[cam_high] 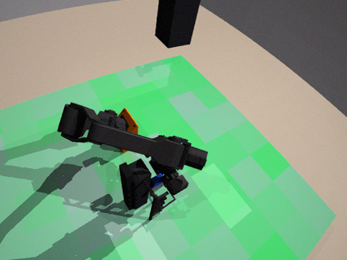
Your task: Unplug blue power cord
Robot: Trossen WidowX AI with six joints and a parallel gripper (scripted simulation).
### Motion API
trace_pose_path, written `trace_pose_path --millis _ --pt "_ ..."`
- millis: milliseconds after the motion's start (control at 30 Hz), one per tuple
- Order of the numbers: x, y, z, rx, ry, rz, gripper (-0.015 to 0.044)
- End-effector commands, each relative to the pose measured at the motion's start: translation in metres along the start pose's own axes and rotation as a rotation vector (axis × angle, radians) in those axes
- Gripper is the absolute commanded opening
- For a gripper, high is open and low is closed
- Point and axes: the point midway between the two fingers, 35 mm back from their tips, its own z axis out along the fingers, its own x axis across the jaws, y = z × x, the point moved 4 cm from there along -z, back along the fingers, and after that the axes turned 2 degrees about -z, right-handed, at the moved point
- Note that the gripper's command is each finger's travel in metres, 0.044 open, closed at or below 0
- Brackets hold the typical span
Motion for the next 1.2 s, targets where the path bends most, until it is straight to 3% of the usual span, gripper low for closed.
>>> trace_pose_path --millis 0,267,700,833,967,1167 --pt "-0.003 0.03 -0.011 -0.077 -0.012 -0.002 0.0" --pt "-0.002 0.043 -0.014 -0.076 -0.012 -0.002 0.0" --pt "0.0 0.036 -0.01 -0.071 -0.011 -0.004 0.0341" --pt "-0.002 0.055 -0.016 -0.074 -0.011 -0.004 0.044" --pt "-0.002 0.092 -0.026 -0.075 -0.012 -0.003 0.044" --pt "-0.002 0.095 -0.027 -0.075 -0.012 -0.003 0.044"
